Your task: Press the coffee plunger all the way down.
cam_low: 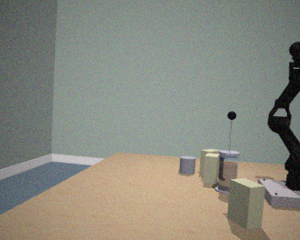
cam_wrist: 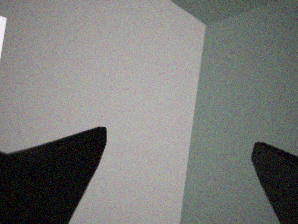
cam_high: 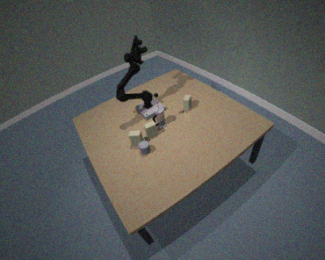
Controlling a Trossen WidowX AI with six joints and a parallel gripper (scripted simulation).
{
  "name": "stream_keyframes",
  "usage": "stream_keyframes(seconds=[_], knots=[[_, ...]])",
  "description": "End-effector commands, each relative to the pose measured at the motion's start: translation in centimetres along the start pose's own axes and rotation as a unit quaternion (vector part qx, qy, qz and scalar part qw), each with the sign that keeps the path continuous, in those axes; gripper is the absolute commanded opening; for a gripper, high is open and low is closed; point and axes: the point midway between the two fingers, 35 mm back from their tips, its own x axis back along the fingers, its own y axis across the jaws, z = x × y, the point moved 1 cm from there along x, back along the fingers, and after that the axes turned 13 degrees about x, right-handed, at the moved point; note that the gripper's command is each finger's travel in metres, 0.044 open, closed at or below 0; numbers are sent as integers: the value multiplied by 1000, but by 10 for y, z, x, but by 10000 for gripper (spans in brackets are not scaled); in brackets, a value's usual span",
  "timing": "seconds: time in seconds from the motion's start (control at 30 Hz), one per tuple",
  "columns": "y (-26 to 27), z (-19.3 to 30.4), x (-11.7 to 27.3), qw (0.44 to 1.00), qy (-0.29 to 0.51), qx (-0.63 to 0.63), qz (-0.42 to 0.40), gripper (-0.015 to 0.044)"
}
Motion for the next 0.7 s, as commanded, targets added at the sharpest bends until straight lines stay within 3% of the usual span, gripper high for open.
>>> stream_keyframes(seconds=[0.0, 0.23, 0.37, 0.53, 0.67], knots=[[0, -1, 0, 1000, -3, 3, 0, 426], [-16, -60, -7, 987, -100, 117, 33, 440], [-13, -100, 3, 952, -202, 223, 61, 440], [1, -152, 38, 843, -350, 385, 136, 440], [18, -181, 78, 718, -452, 481, 220, 440]])
